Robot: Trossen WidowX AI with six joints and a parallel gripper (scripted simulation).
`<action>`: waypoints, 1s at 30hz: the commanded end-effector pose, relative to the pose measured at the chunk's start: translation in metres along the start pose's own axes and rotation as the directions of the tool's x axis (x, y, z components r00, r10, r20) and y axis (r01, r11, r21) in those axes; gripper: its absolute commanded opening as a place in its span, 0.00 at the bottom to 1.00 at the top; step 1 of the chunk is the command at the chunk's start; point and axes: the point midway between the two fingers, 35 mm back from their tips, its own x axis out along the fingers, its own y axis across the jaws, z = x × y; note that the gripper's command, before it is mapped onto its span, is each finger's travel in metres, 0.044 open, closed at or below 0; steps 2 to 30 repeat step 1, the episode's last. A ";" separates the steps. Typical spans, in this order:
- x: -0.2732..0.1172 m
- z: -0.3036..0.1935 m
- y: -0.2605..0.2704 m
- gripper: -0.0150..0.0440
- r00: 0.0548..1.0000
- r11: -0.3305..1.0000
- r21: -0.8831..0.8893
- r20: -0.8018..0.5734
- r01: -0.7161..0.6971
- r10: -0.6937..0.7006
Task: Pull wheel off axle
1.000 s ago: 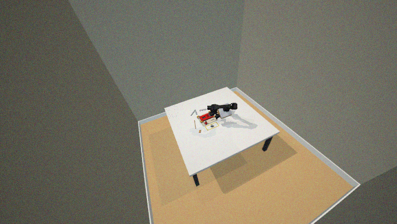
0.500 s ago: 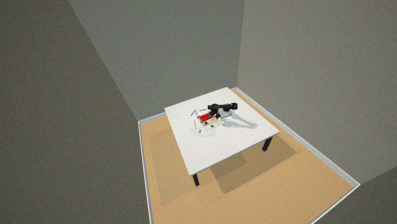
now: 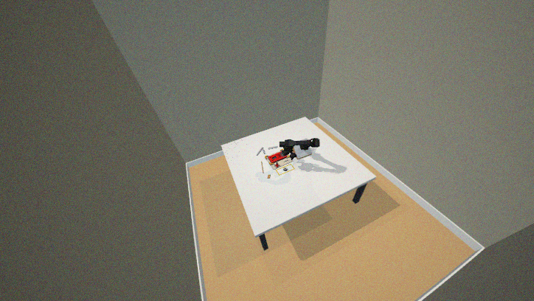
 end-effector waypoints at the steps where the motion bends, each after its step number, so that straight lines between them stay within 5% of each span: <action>1: 0.000 -0.001 0.000 1.00 1.000 1.000 -0.001 -0.003 0.002 -0.002; 30: 0.000 -0.001 0.000 1.00 1.000 1.000 -0.001 -0.003 0.002 -0.002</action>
